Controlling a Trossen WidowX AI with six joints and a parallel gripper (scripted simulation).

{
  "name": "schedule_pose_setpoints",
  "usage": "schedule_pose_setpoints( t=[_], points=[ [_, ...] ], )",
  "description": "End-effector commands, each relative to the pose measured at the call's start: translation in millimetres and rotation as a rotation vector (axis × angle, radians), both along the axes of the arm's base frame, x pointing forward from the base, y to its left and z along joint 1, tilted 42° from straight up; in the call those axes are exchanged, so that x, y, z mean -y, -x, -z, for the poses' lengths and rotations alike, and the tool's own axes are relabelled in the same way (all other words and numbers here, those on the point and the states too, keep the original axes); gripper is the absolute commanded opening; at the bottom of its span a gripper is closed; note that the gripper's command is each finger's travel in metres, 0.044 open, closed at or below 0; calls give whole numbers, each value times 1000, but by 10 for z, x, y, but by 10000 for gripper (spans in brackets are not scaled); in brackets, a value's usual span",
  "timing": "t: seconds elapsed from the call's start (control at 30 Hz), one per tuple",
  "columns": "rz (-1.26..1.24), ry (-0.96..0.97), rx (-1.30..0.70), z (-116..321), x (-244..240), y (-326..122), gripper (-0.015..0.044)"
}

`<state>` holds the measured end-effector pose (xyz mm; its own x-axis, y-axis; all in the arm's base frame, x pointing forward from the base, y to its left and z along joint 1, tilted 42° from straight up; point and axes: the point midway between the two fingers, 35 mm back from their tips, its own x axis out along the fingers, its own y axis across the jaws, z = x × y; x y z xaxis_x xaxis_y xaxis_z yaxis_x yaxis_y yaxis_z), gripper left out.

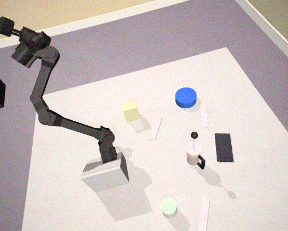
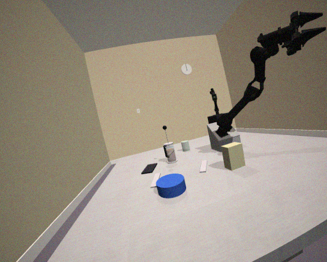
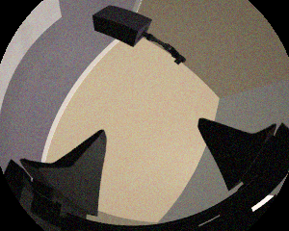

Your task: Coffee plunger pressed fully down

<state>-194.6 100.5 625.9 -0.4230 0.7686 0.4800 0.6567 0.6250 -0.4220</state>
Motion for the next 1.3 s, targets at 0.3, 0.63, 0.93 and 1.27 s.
schedule_pose_setpoints(
  t=[0.3, 0.63, 0.93, 1.27],
  points=[
    [31, -33, -239, -225, -108, -713, 440],
    [59, -64, -415, -313, -131, -1258, 440],
    [117, -100, -660, -312, -86, -2116, 440],
    [183, -194, -965, -146, 169, -3143, 440]
  ],
)
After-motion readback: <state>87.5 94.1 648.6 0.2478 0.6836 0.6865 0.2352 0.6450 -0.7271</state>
